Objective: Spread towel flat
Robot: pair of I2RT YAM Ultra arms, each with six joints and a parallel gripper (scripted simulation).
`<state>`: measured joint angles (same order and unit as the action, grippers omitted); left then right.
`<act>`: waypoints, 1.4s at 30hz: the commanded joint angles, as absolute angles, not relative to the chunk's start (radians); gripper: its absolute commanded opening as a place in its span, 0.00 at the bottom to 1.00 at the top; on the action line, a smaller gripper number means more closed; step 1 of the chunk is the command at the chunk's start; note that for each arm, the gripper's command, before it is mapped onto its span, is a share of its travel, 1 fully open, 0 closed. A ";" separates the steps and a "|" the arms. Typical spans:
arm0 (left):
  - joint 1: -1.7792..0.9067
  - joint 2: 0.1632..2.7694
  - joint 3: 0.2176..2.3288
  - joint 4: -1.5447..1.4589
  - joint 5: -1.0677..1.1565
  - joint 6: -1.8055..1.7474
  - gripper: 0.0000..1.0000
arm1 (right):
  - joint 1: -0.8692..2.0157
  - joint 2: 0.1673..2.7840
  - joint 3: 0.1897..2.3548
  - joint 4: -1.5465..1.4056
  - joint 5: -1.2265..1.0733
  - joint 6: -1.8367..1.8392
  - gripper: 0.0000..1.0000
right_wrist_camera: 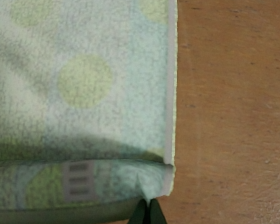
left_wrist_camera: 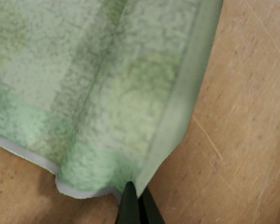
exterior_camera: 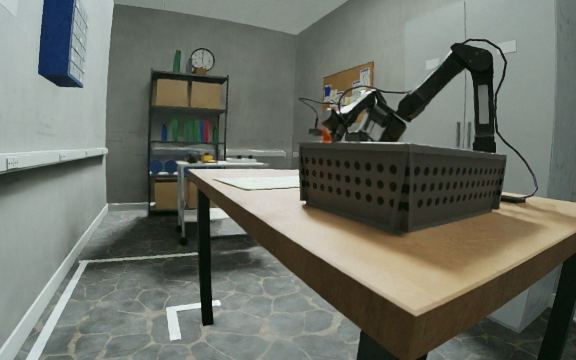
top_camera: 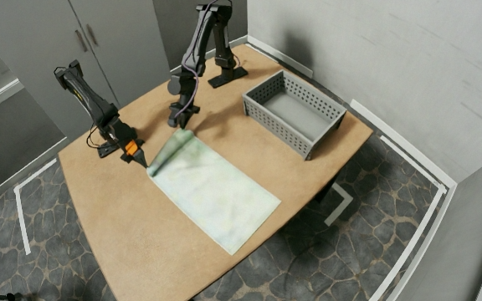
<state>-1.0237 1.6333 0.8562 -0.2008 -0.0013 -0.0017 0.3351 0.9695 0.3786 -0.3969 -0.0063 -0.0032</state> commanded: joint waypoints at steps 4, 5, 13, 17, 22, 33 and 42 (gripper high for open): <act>-1.060 1.667 0.803 -0.112 -0.003 -0.005 0.00 | 0.317 0.889 0.298 -0.354 0.003 -0.010 0.00; -1.060 1.667 0.803 -0.112 -0.003 -0.005 0.00 | 0.317 0.889 0.298 -0.354 0.003 -0.010 0.00; -1.097 1.699 0.766 -0.042 -0.003 -0.004 0.00 | 0.312 0.880 0.278 -0.396 0.003 -0.011 0.00; -1.104 1.707 0.762 -0.029 -0.004 -0.005 0.00 | 0.311 0.913 0.298 -0.409 0.002 -0.011 0.00; -1.104 1.710 0.760 -0.025 -0.004 -0.005 0.00 | 0.310 0.915 0.300 -0.412 0.002 -0.011 0.00; -1.098 1.709 0.760 -0.041 -0.004 -0.005 0.00 | 0.320 0.898 0.279 -0.400 -0.004 -0.007 0.00; -1.120 1.665 0.816 -0.070 -0.003 -0.005 0.12 | 0.321 0.882 0.351 -0.522 0.004 -0.010 0.12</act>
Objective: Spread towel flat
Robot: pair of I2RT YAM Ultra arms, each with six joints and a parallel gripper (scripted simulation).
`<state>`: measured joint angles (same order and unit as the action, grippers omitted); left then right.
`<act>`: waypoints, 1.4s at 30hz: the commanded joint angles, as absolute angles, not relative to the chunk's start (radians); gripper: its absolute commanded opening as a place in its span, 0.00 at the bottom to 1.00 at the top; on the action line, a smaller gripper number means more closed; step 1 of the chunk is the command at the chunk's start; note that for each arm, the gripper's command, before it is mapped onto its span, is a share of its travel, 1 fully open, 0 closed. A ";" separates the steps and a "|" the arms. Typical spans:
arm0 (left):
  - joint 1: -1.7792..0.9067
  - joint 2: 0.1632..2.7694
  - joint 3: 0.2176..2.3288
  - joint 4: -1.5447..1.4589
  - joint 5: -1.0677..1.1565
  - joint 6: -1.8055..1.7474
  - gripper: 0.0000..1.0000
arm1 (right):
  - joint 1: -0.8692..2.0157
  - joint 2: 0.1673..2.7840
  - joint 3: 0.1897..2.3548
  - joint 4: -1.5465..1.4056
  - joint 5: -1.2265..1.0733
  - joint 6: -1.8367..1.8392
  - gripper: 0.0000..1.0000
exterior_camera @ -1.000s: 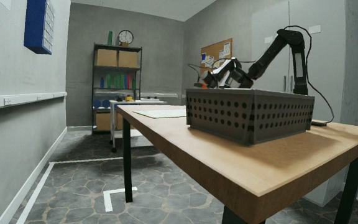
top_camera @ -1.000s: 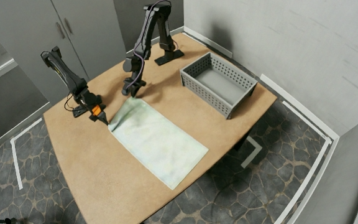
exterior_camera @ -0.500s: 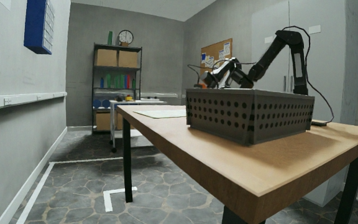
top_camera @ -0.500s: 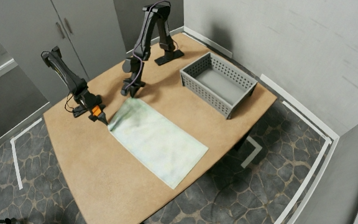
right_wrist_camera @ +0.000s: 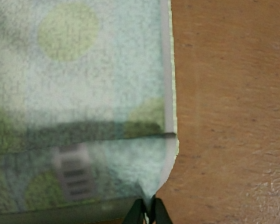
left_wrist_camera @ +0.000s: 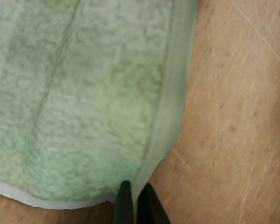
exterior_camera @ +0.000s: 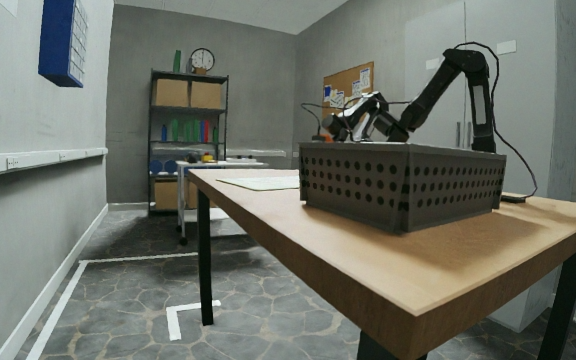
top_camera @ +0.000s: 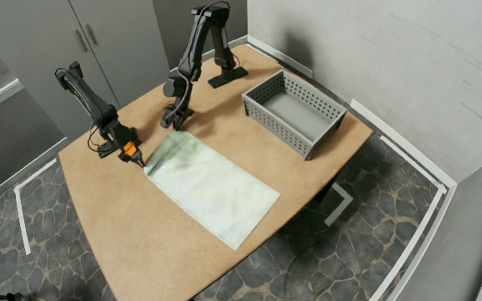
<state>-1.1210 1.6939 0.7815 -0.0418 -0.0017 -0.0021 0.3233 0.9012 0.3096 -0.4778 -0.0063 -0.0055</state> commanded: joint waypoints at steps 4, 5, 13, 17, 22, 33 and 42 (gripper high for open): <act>-1.120 1.647 0.827 -0.099 -0.003 -0.005 0.33 | 0.321 0.871 0.373 -0.555 0.000 -0.010 0.33; -1.120 1.647 0.827 -0.100 -0.003 -0.005 0.33 | 0.321 0.870 0.374 -0.557 0.000 -0.010 0.33; -1.120 1.593 0.872 -0.195 -0.003 -0.005 0.64 | 0.321 0.843 0.450 -0.659 0.001 -0.010 0.64; -1.120 1.545 0.922 -0.286 -0.003 -0.005 0.64 | 0.322 0.829 0.531 -0.749 0.001 -0.009 0.64; -1.120 1.525 0.967 -0.357 -0.003 -0.005 0.64 | 0.321 0.816 0.594 -0.829 0.000 -0.010 0.64; -1.013 1.518 1.047 -0.447 -0.001 -0.002 0.64 | 0.342 0.897 0.634 -0.670 -0.002 -0.006 0.64; -0.879 1.576 1.180 -0.557 -0.004 -0.002 0.64 | 0.352 1.144 0.849 -0.636 0.002 -0.001 0.64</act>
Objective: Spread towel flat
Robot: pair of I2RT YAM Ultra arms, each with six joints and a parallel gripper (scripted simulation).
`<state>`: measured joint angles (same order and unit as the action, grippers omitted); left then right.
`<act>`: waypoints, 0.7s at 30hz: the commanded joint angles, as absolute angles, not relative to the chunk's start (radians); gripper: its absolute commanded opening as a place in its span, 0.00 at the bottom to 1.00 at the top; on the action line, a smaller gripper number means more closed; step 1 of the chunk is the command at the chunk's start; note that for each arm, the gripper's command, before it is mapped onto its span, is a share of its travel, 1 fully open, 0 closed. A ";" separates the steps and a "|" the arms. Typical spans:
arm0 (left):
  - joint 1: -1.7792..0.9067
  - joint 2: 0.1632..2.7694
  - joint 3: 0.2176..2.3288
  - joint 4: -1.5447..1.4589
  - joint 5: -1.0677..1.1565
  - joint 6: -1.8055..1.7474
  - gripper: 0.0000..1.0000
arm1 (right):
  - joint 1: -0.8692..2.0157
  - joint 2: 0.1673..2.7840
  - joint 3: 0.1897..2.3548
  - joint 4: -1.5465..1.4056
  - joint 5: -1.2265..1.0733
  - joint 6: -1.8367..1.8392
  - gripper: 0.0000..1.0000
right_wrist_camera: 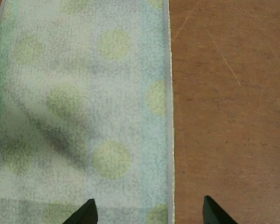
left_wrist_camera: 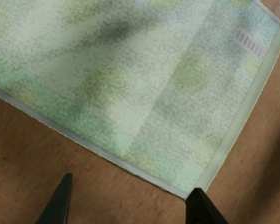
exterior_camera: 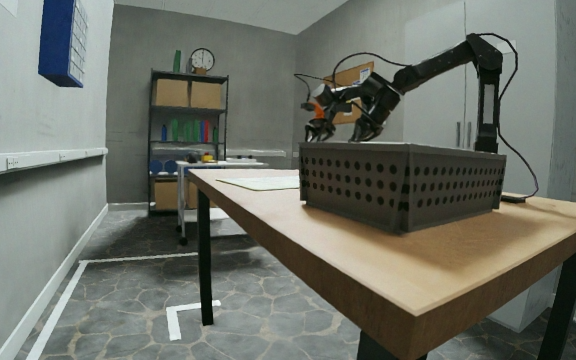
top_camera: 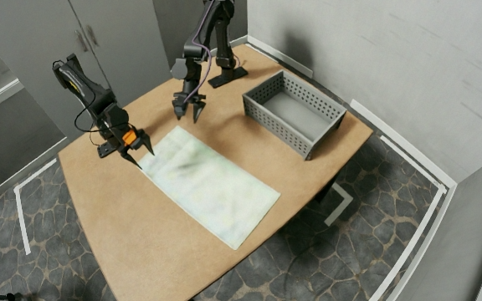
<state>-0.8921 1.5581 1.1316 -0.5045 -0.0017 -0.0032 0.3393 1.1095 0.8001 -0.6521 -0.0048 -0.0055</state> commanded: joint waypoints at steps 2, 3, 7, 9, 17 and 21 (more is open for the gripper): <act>-0.866 1.581 1.197 -0.569 -0.002 -0.002 0.64 | 0.353 1.172 0.875 -0.659 0.002 -0.001 0.64; -0.875 1.582 1.199 -0.571 -0.002 -0.001 0.64 | 0.352 1.174 0.877 -0.660 0.002 -0.001 0.64; -0.878 1.583 1.200 -0.572 -0.001 -0.001 0.64 | 0.352 1.148 0.878 -0.661 0.001 -0.001 0.64; -0.876 1.566 1.181 -0.561 -0.002 -0.003 0.64 | 0.352 1.147 0.878 -0.661 0.001 -0.001 0.64; -0.876 1.566 1.181 -0.561 -0.002 -0.003 0.64 | 0.351 1.146 0.878 -0.659 0.001 -0.001 0.64; -0.876 1.566 1.181 -0.561 -0.002 -0.003 0.64 | 0.351 1.146 0.878 -0.659 0.001 -0.001 0.64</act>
